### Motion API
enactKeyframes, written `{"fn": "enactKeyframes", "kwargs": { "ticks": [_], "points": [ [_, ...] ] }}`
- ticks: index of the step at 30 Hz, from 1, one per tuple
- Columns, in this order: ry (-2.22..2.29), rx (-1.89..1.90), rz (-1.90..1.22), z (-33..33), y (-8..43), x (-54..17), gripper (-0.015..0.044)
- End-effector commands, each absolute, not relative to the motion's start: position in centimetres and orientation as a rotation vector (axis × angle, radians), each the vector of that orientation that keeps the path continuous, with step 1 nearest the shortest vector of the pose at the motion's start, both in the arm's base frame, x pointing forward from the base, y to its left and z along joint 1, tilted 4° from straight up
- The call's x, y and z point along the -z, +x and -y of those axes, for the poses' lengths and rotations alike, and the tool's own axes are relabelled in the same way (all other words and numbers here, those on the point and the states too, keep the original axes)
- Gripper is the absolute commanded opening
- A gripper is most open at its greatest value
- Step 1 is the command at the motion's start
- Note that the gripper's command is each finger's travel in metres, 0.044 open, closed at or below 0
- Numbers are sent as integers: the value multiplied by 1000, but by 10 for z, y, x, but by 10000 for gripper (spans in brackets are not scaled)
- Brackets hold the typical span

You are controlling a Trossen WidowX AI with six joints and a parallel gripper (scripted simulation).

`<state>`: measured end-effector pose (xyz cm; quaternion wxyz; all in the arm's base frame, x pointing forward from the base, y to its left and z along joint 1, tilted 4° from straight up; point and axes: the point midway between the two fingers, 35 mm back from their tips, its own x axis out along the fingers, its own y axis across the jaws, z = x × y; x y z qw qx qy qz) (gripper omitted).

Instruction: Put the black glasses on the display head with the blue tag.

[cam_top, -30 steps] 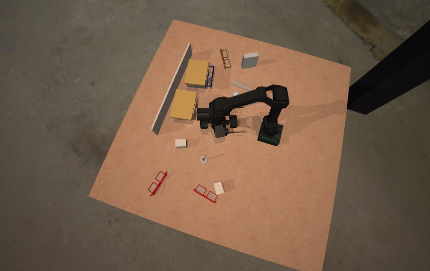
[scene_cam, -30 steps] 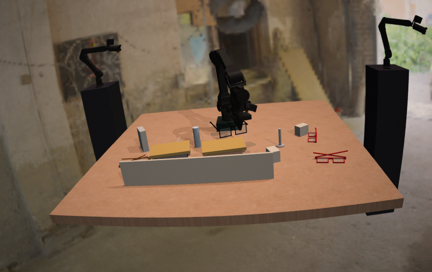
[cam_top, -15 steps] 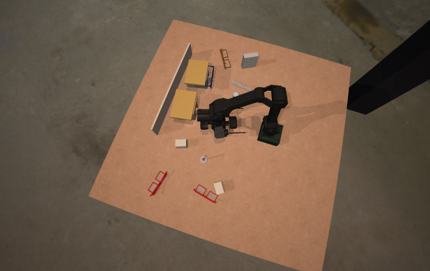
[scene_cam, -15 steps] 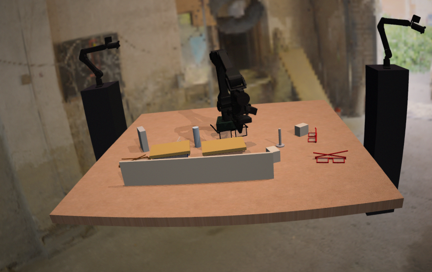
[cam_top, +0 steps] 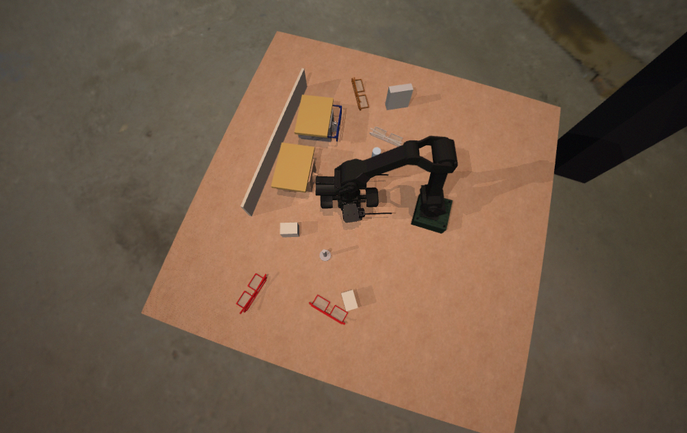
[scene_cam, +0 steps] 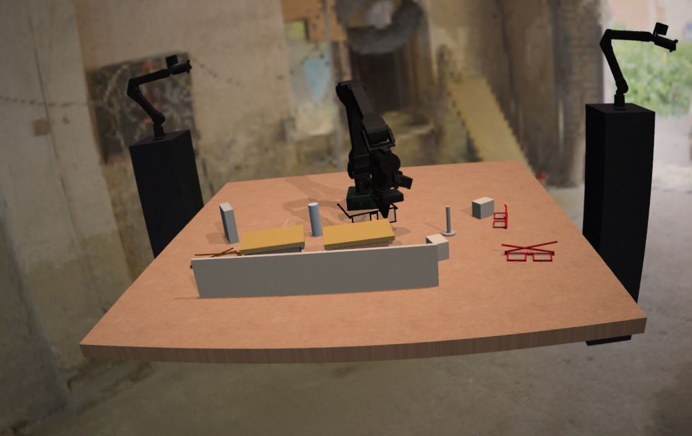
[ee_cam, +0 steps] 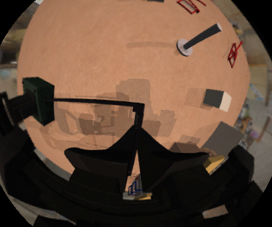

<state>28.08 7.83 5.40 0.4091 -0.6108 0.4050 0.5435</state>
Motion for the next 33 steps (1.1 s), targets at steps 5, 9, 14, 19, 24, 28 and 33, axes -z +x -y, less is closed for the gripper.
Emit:
{"fn": "enactKeyframes", "kwargs": {
  "ticks": [5,9,14,19,24,28,33],
  "points": [
    [-1540,-1378,-1023,-77,280,-45,0],
    [-1540,-1378,-1023,-77,279,-41,0],
    [-1540,-1378,-1023,-76,279,-37,0],
    [-1540,-1378,-1024,-76,279,-32,0],
    [-1540,-1378,-1024,-76,279,-27,0],
    [-1540,-1378,-1024,-75,278,-24,0],
    [-1540,-1378,-1024,-75,278,-20,0]
  ]
}}
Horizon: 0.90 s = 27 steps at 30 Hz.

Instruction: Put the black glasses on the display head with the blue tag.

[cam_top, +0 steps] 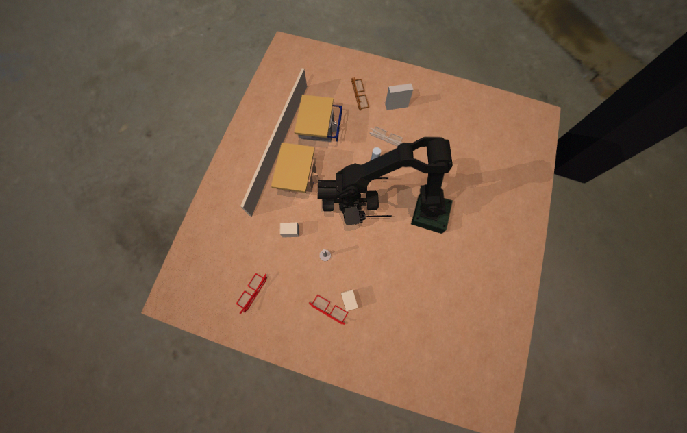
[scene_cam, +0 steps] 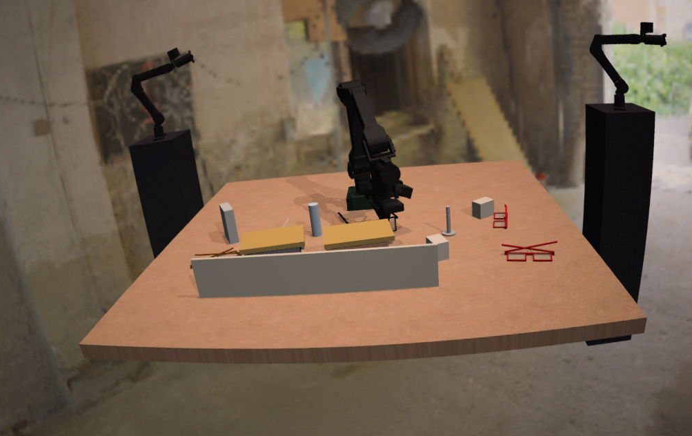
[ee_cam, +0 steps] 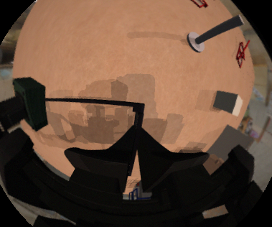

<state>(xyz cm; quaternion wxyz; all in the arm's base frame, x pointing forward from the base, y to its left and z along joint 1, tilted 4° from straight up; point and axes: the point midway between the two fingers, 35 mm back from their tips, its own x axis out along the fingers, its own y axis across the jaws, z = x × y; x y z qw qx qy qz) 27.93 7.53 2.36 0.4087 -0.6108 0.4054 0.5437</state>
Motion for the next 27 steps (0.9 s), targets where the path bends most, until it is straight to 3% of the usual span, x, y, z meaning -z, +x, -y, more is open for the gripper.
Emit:
{"fn": "enactKeyframes", "kwargs": {
  "ticks": [1,5,27],
  "points": [
    [-1540,-1378,-1024,-75,278,-20,0],
    [-1539,-1370,-1022,-75,279,-23,105],
    [-1539,-1375,-1024,-73,272,-28,107]
  ]
}}
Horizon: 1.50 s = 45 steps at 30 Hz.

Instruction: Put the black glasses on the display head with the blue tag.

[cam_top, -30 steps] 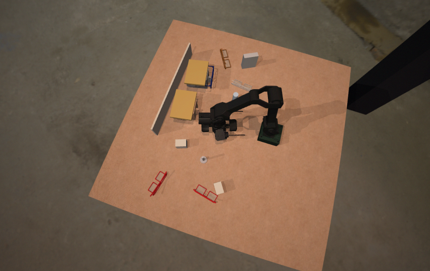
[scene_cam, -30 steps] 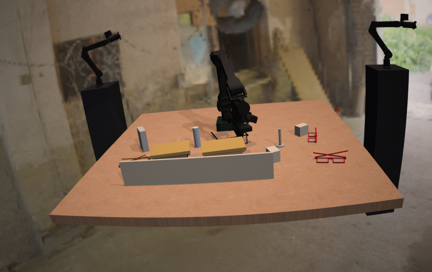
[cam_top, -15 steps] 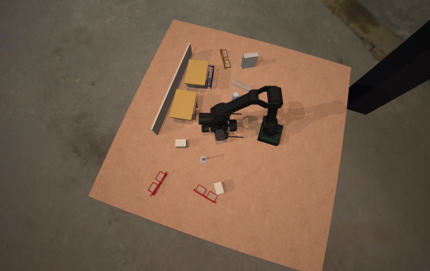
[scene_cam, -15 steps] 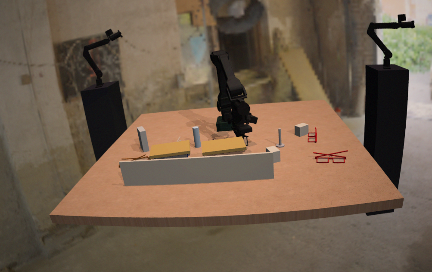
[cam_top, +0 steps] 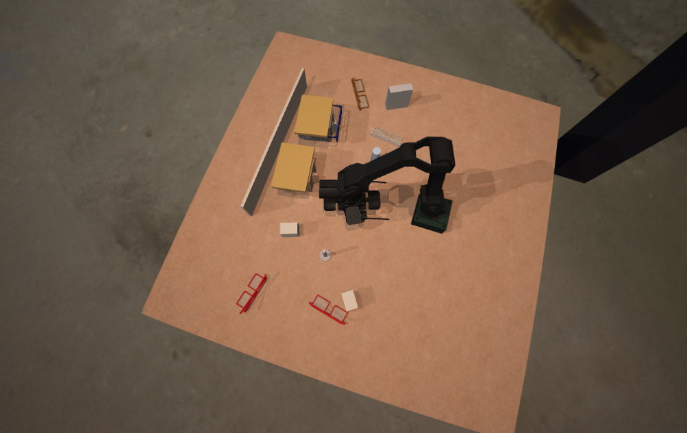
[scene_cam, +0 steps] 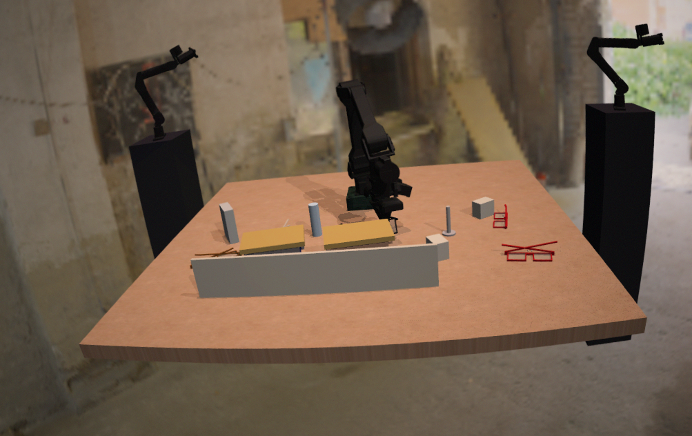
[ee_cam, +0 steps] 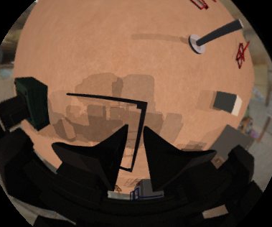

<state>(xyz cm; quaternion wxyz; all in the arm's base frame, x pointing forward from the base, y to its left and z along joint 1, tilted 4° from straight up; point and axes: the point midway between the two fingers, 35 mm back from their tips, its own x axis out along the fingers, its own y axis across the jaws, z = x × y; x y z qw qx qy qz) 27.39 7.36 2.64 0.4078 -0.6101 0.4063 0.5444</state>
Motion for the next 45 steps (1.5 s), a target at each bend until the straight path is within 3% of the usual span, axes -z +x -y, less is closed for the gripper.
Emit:
{"fn": "enactKeyframes", "kwargs": {
  "ticks": [1,11,20,24,33,36,45],
  "points": [
    [-1539,-1376,-1024,-73,271,-28,107],
    [-1540,-1379,-1025,-72,267,-33,107],
    [-1540,-1378,-1023,-78,274,-80,107],
    [-1544,-1379,-1018,-77,274,-72,200],
    [-1543,-1382,-1021,-76,266,-78,200],
    [-1543,-1382,-1021,-76,266,-78,140],
    [-1543,-1382,-1021,-76,267,-76,140]
  ]
}}
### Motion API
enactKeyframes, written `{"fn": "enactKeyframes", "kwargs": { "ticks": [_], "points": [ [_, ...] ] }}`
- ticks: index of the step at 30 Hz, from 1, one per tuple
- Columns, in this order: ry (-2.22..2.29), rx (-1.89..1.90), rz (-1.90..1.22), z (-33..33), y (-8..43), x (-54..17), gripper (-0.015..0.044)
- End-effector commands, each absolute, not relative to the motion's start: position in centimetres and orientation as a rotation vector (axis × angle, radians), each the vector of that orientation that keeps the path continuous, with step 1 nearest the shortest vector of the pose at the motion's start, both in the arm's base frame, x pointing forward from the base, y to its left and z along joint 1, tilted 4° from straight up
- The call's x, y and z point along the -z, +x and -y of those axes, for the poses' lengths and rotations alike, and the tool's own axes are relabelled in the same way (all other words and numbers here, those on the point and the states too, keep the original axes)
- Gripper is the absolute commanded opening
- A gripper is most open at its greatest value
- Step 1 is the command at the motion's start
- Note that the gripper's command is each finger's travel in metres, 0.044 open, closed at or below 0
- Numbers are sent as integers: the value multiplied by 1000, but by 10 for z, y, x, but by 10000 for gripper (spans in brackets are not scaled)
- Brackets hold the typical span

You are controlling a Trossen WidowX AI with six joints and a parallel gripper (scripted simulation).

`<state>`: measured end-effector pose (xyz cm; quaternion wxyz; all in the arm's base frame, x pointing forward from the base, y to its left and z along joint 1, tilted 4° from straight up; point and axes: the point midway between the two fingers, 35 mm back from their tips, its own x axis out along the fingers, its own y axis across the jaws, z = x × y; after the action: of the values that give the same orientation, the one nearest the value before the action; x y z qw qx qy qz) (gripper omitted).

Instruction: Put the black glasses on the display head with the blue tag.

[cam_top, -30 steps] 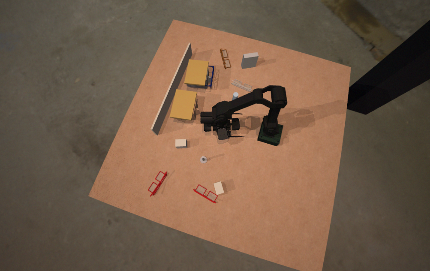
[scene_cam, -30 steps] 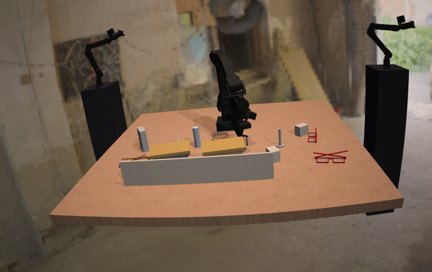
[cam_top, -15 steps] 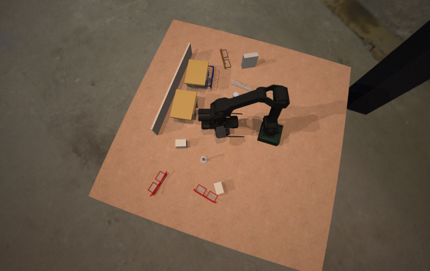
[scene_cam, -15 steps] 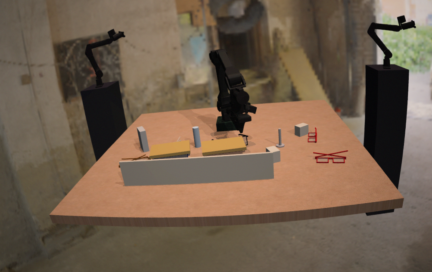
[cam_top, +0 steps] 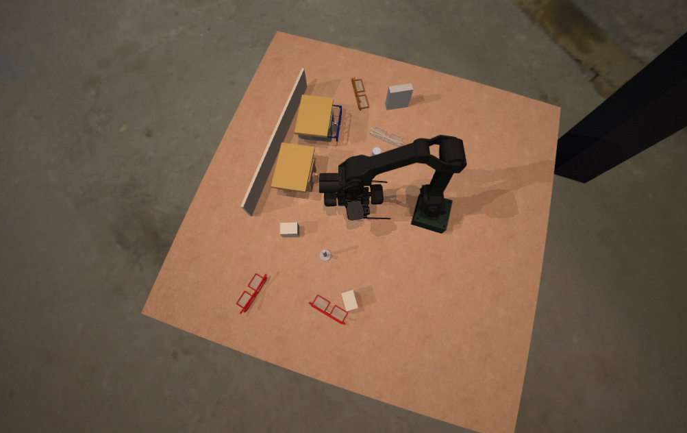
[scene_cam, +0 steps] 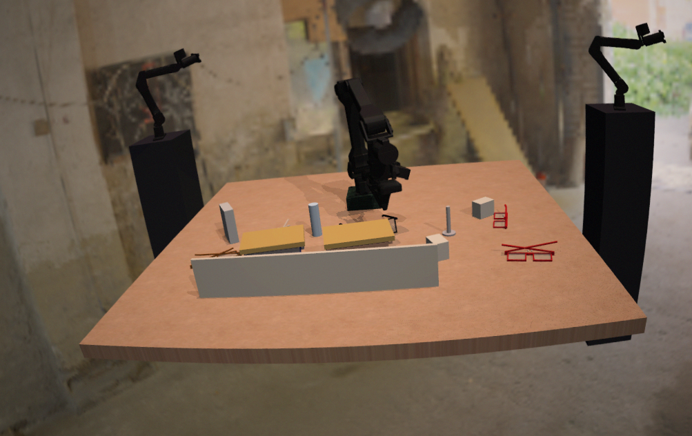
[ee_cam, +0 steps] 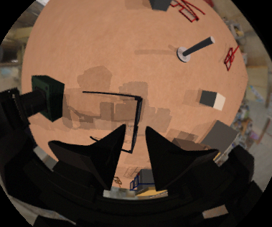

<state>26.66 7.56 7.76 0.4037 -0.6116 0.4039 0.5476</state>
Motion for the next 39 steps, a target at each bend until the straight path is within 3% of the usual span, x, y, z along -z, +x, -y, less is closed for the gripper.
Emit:
{"fn": "enactKeyframes", "kwargs": {
  "ticks": [1,38,39],
  "points": [
    [-1543,-1382,-1021,-76,267,-74,140],
    [-1543,-1382,-1022,-72,270,-18,140],
    [-1542,-1374,-1020,-73,272,-22,114]
  ]
}}
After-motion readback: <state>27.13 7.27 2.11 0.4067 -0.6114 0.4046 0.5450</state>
